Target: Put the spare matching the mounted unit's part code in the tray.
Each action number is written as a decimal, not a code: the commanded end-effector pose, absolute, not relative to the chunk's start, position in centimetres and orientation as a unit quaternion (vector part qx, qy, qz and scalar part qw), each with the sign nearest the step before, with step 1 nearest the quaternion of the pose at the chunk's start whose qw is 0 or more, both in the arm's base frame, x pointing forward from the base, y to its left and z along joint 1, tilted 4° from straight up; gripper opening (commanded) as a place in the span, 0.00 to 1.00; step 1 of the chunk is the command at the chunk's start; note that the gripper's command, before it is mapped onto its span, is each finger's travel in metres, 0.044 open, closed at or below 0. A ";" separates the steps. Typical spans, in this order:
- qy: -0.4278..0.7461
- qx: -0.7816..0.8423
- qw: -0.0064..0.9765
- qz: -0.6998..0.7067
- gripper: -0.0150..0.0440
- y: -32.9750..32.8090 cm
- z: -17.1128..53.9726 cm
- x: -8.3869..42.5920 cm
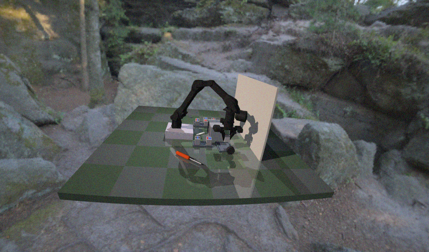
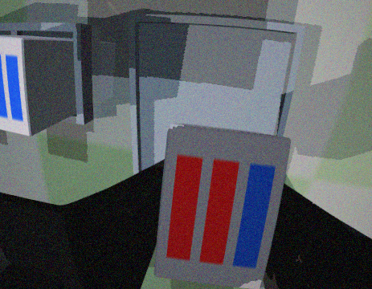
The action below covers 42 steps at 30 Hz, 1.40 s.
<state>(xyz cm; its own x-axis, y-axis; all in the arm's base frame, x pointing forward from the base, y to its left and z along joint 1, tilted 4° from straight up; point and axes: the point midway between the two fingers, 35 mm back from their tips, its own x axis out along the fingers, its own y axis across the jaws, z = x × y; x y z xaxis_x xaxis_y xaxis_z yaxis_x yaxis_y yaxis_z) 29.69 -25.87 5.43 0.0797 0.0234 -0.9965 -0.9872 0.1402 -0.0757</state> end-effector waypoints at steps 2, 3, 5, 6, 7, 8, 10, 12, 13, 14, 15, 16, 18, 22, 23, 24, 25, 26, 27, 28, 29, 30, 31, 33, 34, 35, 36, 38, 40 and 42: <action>0.505 -0.474 0.563 0.451 0.25 -25.7 5.0 29.7; 0.505 -0.474 0.563 0.451 0.25 -25.7 5.0 29.7; 0.505 -0.474 0.563 0.451 0.25 -25.7 4.8 29.7; 0.505 -0.474 0.563 0.451 0.25 -25.7 4.7 29.7; 0.505 -0.474 0.563 0.451 0.25 -25.7 4.6 29.7; 0.505 -0.474 0.563 0.451 0.25 -25.7 4.6 29.7; 0.505 -0.474 0.563 0.451 0.25 -25.6 4.4 29.7; 0.505 -0.474 0.563 0.451 0.25 -25.6 4.2 29.7; 0.505 -0.474 0.563 0.451 0.25 -25.6 4.2 29.7; 0.505 -0.474 0.563 0.451 0.25 -25.6 4.1 29.7; 0.505 -0.474 0.563 0.451 0.25 -25.6 4.0 29.7; 0.505 -0.474 0.563 0.451 0.25 -25.6 3.9 29.7; 0.505 -0.474 0.563 0.451 0.25 -25.5 3.8 29.7; 0.505 -0.474 0.563 0.451 0.25 -25.5 3.5 29.7; 0.505 -0.474 0.563 0.451 0.25 -25.5 3.4 29.7; 0.505 -0.474 0.563 0.451 0.25 -25.5 3.3 29.6; 0.505 -0.474 0.563 0.451 0.25 -25.4 3.2 29.6; 0.505 -0.474 0.563 0.451 0.25 -25.4 3.2 29.6; 0.505 -0.474 0.563 0.451 0.25 -25.4 3.1 29.6; 0.505 -0.474 0.563 0.451 0.25 -25.4 3.0 29.6; 0.505 -0.474 0.563 0.451 0.25 -25.4 2.9 29.6; 0.505 -0.474 0.563 0.451 0.25 -25.4 2.8 29.6; 0.505 -0.474 0.563 0.451 0.25 -25.4 2.8 29.6; 0.505 -0.474 0.563 0.451 0.25 -25.3 2.6 29.6; 0.505 -0.474 0.563 0.451 0.25 -25.3 2.5 29.6; 0.505 -0.474 0.563 0.451 0.25 -25.3 2.5 29.6; 0.505 -0.474 0.563 0.451 0.25 -25.3 2.4 29.6; 0.506 -0.476 0.560 0.451 0.34 -25.4 2.6 29.5; 0.506 -0.476 0.560 0.451 0.43 -25.4 2.6 29.5; 0.506 -0.476 0.560 0.451 0.52 -25.4 2.6 29.5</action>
